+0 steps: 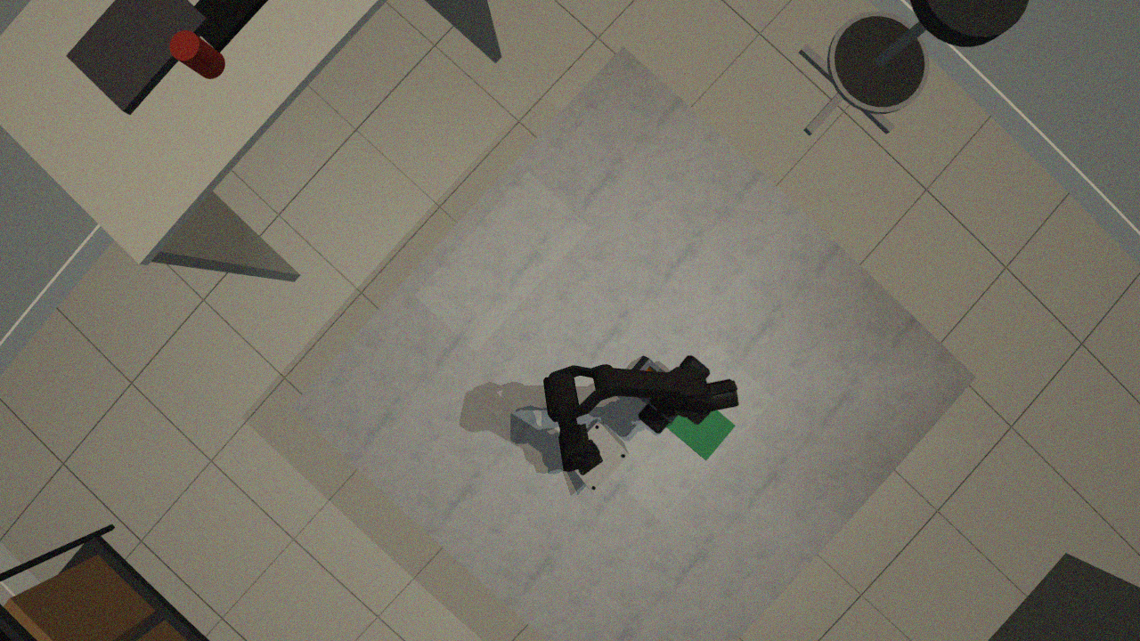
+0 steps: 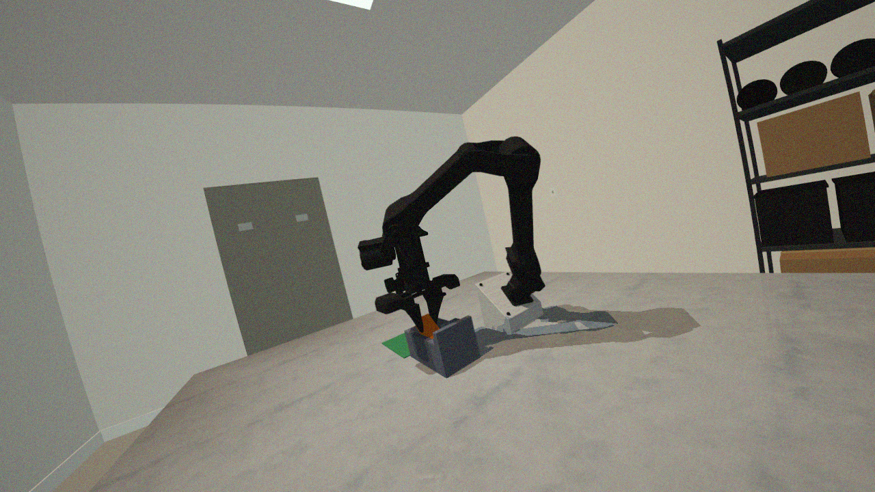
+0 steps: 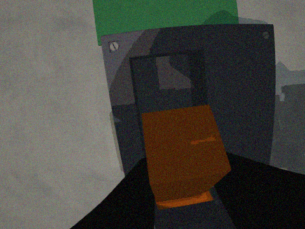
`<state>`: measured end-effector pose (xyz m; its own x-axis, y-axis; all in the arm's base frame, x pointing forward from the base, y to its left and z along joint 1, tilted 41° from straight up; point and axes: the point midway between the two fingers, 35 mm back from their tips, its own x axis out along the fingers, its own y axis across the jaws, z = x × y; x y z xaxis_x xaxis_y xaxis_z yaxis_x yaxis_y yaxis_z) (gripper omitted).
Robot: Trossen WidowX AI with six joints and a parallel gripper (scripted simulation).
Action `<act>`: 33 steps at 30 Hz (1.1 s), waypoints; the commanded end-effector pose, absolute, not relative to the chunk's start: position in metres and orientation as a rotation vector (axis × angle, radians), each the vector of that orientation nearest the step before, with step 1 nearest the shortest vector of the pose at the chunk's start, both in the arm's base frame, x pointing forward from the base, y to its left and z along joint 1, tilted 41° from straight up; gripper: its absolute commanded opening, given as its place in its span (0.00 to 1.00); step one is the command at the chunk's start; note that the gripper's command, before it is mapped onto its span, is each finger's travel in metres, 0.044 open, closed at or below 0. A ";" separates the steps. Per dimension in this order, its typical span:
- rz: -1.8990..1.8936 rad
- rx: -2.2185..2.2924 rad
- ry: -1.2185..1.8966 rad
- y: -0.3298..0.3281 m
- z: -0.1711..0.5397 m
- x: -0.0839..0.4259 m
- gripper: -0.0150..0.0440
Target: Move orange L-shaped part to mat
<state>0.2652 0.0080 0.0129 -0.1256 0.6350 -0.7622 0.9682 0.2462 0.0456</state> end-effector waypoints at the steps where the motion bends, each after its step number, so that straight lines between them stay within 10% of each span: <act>1: -0.626 1.465 1.843 0.006 0.015 0.266 0.25; 33: -0.629 1.471 1.844 -0.026 0.053 0.271 0.25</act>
